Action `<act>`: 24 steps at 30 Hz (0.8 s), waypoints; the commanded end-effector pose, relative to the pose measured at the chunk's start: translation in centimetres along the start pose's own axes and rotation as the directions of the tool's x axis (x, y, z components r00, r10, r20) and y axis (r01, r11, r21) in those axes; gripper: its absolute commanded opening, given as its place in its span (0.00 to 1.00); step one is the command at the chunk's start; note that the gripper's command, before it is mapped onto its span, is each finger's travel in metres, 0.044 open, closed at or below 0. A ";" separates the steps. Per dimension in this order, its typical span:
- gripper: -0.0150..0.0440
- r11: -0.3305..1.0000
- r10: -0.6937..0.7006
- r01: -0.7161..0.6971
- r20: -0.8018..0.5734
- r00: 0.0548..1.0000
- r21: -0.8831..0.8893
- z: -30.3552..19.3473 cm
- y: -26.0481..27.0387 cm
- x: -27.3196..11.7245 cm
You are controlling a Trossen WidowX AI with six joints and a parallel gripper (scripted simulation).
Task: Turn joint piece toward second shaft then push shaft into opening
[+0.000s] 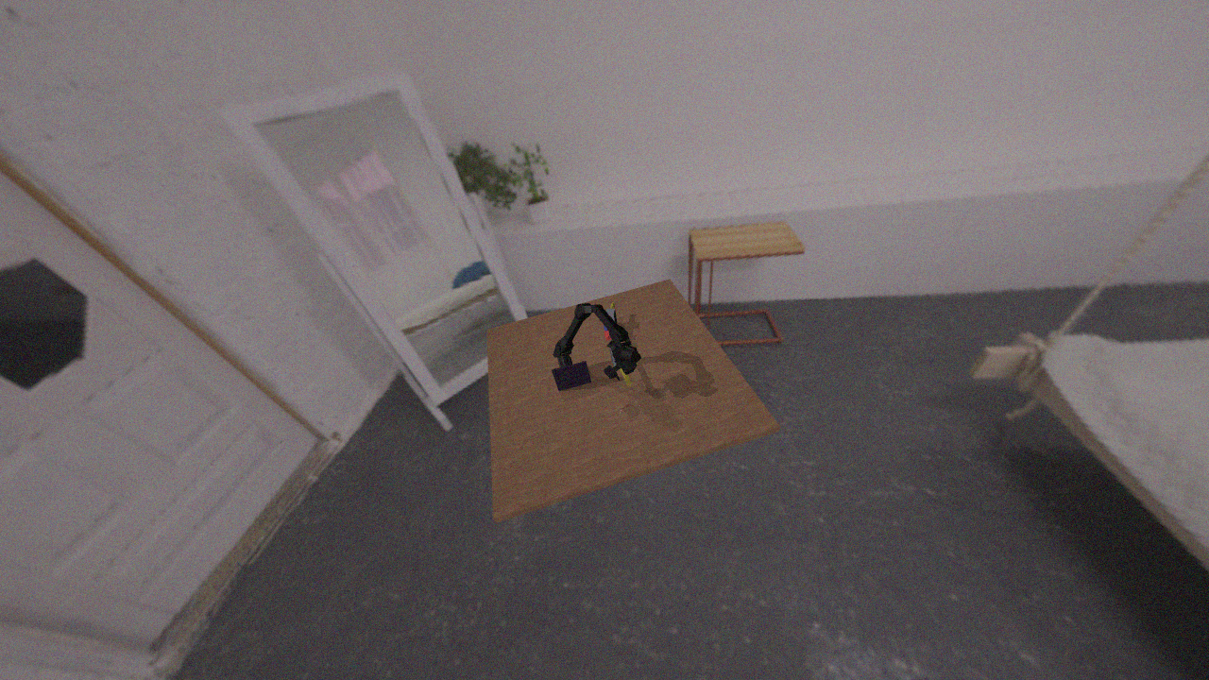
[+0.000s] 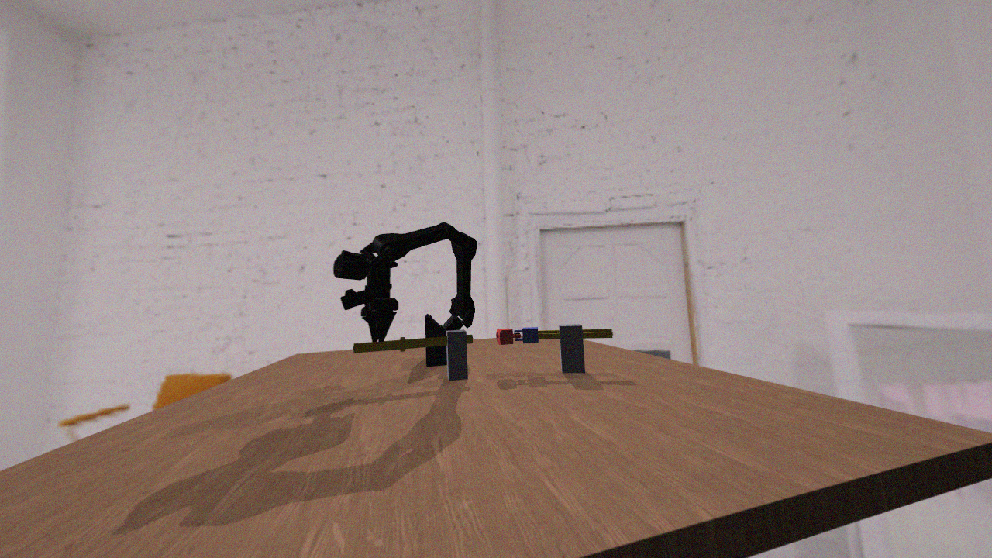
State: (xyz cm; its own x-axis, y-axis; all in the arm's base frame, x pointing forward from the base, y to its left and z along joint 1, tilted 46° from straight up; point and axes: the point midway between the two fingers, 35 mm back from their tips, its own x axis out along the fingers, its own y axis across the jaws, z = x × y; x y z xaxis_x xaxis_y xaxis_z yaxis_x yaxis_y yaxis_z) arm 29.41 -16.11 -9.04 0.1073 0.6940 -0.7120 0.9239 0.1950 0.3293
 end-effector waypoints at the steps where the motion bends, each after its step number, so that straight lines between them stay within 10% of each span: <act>1: 1.00 0.992 0.011 -0.010 -0.007 1.000 0.123 -0.3 -0.2 0.7; 24: 1.00 0.952 0.028 -0.026 -0.004 1.000 0.305 -0.5 -0.3 3.4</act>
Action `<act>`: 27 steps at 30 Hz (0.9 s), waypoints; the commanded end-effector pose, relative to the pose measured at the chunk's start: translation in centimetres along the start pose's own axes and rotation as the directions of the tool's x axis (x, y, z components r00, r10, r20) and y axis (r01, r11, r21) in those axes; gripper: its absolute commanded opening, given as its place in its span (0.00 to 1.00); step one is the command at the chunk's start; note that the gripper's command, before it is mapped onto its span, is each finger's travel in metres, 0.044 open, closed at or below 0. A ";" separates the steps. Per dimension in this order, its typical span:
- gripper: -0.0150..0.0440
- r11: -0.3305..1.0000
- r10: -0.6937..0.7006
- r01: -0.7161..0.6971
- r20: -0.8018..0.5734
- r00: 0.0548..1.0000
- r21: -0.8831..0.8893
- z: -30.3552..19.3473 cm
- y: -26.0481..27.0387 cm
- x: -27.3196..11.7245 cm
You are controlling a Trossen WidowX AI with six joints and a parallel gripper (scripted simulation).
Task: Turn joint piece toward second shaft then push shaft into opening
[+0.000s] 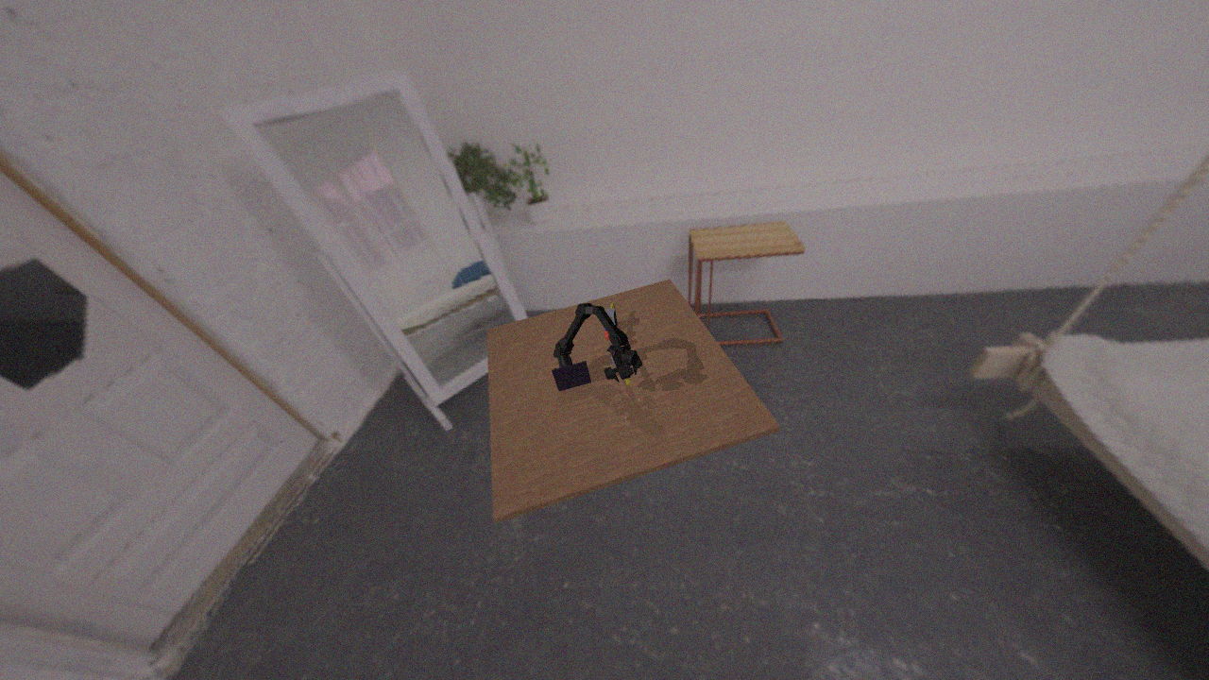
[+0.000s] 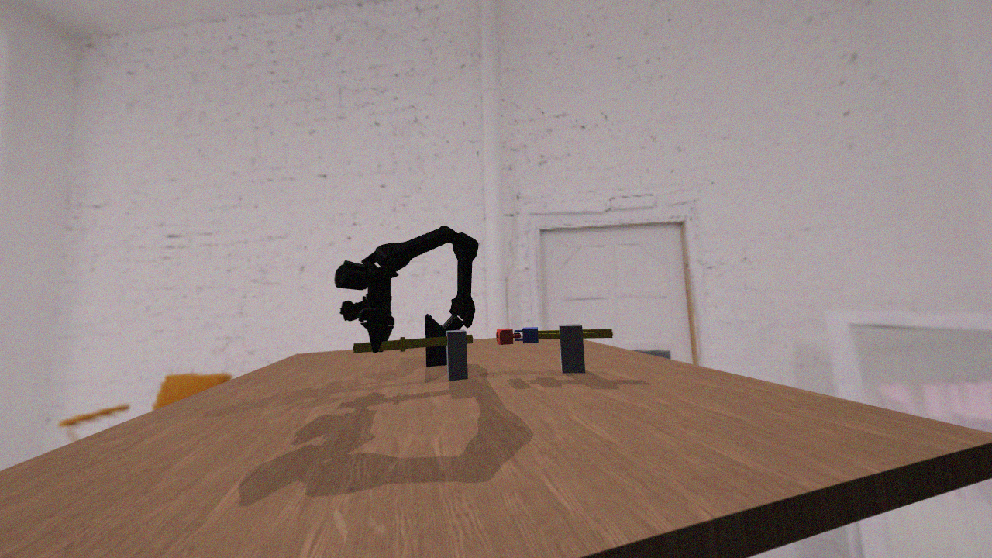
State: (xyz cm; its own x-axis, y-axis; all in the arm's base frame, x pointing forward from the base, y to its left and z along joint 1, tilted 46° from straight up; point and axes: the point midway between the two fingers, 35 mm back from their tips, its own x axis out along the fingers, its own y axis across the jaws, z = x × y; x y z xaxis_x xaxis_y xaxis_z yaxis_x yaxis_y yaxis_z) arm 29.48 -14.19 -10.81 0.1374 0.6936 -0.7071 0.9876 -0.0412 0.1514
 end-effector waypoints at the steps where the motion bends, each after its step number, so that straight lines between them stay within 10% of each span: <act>1: 1.00 1.000 -0.005 0.005 -0.011 1.000 0.008 -0.2 -0.2 0.9; 9: 1.00 1.000 -0.005 0.005 -0.012 1.000 0.008 -0.3 -0.3 2.0; 22: 0.43 1.000 -0.005 0.005 -0.012 1.000 0.008 -0.3 -0.3 2.0; 27: 0.43 1.000 -0.005 0.005 -0.012 1.000 0.008 -0.3 -0.3 2.0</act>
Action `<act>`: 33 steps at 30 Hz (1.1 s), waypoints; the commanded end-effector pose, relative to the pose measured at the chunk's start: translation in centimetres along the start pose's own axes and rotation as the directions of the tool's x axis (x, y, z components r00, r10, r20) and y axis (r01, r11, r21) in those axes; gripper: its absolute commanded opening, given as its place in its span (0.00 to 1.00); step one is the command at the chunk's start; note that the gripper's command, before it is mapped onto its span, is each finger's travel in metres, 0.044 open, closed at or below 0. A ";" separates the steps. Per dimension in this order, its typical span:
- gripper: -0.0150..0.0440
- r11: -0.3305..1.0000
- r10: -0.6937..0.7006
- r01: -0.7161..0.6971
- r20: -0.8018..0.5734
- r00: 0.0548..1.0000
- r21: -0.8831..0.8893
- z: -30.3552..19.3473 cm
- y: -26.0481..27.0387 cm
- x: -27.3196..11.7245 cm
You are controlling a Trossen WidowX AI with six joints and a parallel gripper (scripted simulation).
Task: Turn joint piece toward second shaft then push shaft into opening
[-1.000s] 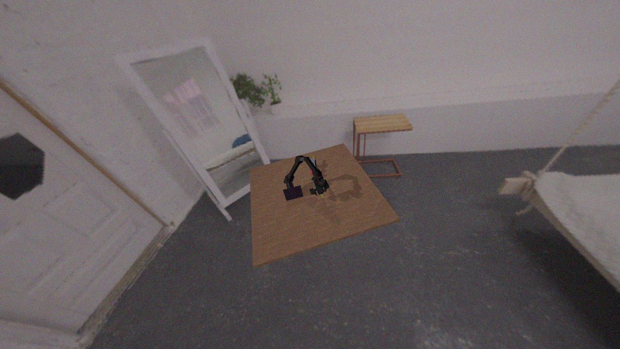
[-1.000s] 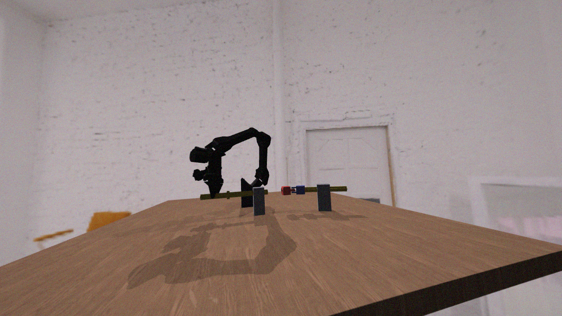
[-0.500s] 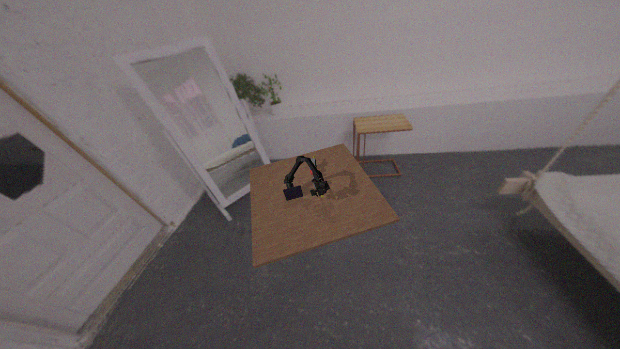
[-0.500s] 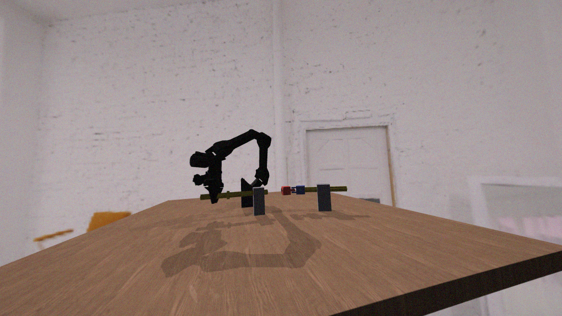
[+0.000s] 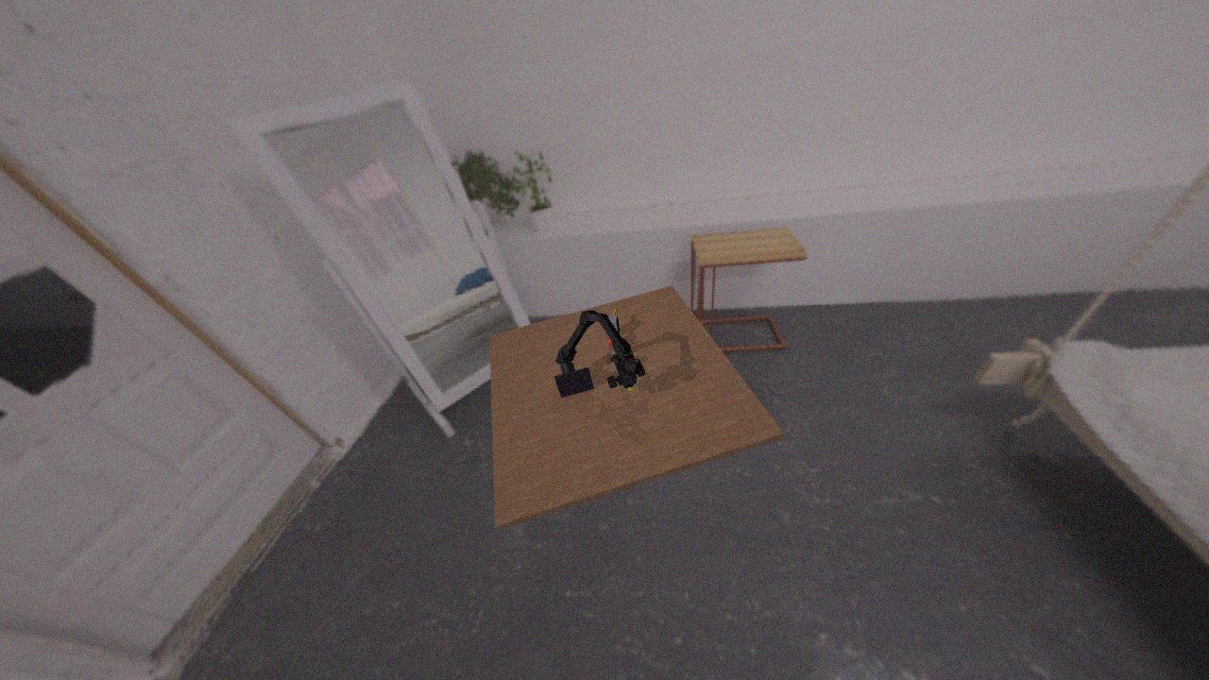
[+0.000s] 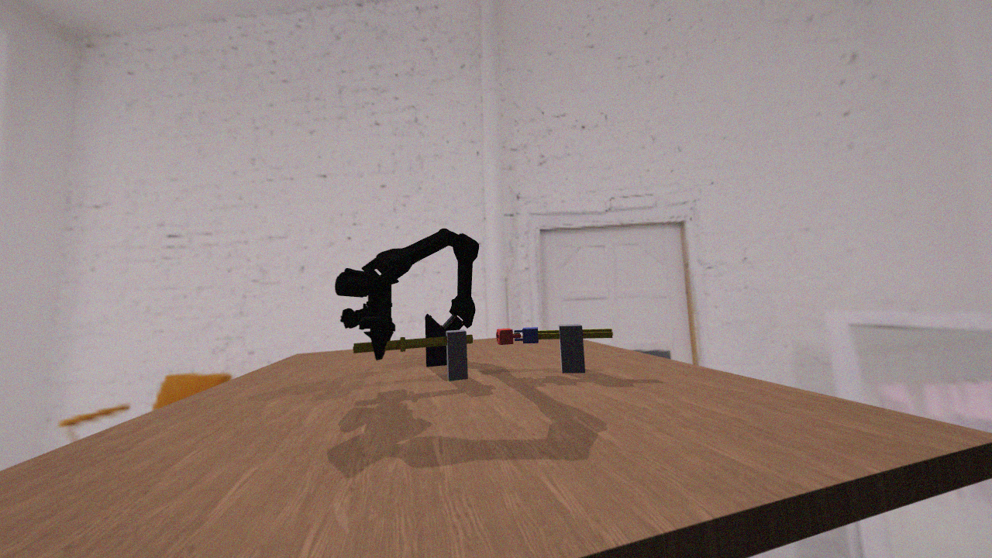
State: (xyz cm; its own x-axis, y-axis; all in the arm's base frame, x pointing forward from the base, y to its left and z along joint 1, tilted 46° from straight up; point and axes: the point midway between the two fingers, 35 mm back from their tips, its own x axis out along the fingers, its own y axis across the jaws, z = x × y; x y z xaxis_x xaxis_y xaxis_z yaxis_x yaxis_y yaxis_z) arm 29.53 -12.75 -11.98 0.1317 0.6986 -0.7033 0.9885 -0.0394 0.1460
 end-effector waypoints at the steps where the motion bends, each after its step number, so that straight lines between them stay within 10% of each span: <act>1: 0.43 1.000 0.001 -0.001 -0.005 1.000 0.005 -0.1 -0.1 0.1; 33: 0.37 1.000 -0.001 0.001 -0.001 1.000 0.002 0.0 0.0 0.0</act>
